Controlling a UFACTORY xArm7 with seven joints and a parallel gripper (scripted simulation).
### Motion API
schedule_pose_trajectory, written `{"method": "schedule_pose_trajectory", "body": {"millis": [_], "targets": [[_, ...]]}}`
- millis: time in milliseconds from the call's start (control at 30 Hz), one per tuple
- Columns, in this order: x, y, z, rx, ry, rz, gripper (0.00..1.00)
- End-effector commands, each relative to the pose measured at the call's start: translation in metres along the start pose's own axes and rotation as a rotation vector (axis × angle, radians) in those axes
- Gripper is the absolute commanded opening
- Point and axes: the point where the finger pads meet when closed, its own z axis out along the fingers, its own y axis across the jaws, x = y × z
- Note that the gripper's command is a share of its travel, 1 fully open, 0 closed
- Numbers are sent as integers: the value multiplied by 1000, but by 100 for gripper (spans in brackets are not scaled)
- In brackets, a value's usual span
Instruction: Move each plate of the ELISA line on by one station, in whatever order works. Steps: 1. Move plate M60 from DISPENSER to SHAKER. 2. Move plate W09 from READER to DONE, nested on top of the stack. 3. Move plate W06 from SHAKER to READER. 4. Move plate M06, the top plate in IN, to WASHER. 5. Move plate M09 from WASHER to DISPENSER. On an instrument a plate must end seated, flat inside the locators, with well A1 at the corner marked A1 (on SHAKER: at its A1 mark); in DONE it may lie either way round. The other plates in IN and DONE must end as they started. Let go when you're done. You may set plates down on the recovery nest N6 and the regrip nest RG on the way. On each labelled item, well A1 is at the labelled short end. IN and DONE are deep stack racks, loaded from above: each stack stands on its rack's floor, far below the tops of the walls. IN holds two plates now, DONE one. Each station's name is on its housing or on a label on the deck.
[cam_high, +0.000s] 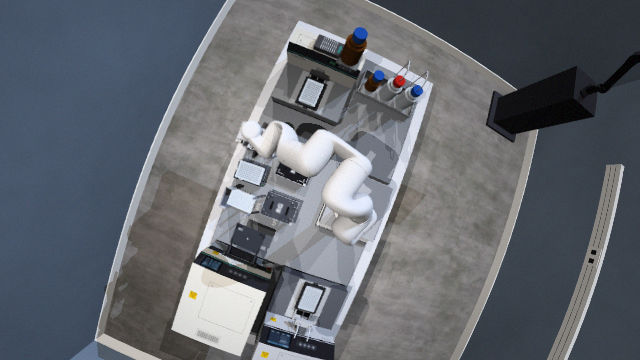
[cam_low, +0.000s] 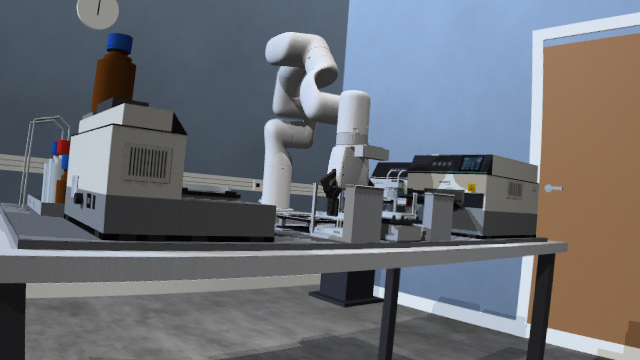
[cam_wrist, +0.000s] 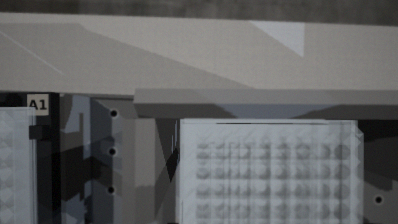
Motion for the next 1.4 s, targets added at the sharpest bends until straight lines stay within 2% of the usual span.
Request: {"method": "schedule_pose_trajectory", "body": {"millis": [0,633,1367], "targets": [[2,1,0,-2,5,0,0],[2,1,11,-2,5,0,0],[2,1,11,-2,5,0,0]]}}
